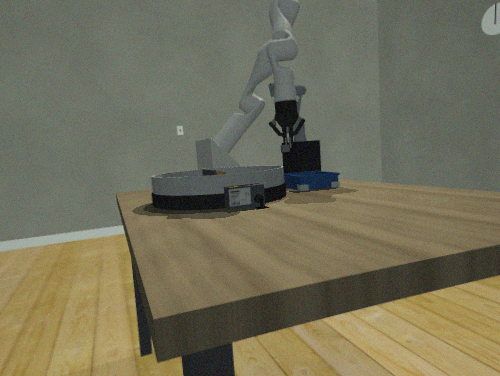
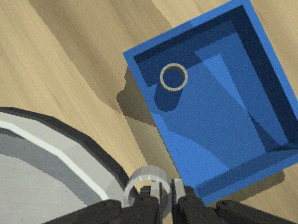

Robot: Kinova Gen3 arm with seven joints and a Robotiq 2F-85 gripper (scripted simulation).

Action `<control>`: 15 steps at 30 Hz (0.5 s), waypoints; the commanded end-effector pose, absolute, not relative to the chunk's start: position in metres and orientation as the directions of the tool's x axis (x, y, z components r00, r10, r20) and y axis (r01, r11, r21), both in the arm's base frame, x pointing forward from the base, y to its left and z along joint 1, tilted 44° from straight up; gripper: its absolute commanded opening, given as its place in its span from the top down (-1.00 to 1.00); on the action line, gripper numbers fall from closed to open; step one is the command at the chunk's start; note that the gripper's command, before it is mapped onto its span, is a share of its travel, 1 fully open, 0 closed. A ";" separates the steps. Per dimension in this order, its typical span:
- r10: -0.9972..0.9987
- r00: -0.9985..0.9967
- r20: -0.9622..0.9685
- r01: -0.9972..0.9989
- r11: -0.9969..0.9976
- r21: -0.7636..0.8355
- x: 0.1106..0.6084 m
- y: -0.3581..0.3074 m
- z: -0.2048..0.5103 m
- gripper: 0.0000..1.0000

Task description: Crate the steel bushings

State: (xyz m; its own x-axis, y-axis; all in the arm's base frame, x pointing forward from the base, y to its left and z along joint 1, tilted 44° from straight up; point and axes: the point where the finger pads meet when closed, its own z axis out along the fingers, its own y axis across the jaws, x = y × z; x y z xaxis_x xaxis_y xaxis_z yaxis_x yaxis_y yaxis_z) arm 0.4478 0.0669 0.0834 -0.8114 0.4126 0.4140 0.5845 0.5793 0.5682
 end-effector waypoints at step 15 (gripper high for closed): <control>0.403 -0.825 0.396 0.566 0.595 0.571 0.478 0.106 0.122 1.00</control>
State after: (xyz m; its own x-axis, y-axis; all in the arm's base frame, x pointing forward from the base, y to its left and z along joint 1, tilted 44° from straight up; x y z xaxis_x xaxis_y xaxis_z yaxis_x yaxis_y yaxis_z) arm 0.4657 0.0900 0.1068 -0.8057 0.4180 0.4196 0.5922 0.5769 0.5625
